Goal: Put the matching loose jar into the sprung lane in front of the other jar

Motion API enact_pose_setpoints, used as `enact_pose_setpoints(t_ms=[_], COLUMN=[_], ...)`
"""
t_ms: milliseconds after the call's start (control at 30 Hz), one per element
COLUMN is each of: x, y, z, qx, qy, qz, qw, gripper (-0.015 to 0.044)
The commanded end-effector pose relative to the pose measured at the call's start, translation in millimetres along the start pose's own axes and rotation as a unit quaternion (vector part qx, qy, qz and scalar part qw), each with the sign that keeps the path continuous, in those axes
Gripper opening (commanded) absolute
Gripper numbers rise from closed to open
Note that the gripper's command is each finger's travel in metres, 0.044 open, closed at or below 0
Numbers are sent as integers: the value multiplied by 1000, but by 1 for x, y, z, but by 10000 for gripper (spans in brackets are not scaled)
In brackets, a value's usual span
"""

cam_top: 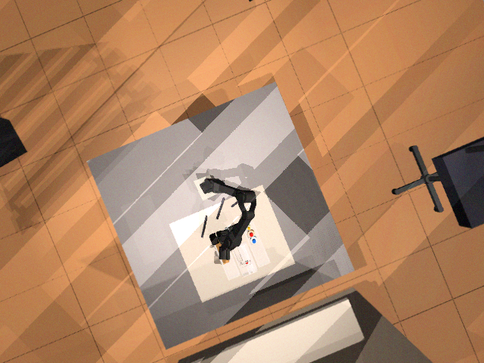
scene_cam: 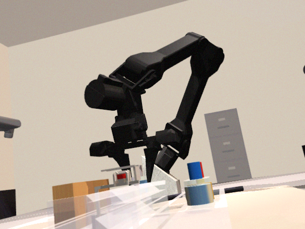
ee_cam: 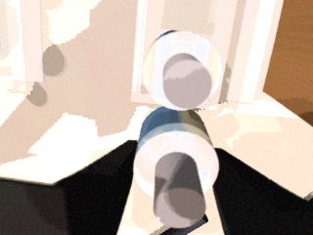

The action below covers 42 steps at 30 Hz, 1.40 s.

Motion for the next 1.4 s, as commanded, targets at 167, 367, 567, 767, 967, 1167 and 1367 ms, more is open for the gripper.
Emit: enact_pose_setpoints(t_ms=[167, 367, 567, 767, 967, 1167, 1367], x=[-1, -1, -1, -2, -2, -2, -2], y=[0, -1, -1, -2, -2, -3, -3], z=[6, 8, 11, 13, 16, 19, 21], qx=[1, 1, 1, 0, 0, 0, 0], qy=[-3, -3, -3, -3, -3, -3, -3], qz=[0, 0, 0, 0, 0, 0, 0], qw=[1000, 1000, 1000, 1000, 1000, 1000, 1000], gripper=[0, 0, 0, 0, 0, 0, 0])
Point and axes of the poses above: the point midway between the two fingers, 35 mm back from their tips, its own x axis out along the fingers, its own y axis across the jaws, z = x × y, the point moved 1 cm from there along -x, back along the fingers, and after that the axes turned 11 degrees about -x, right-handed, at the moved point
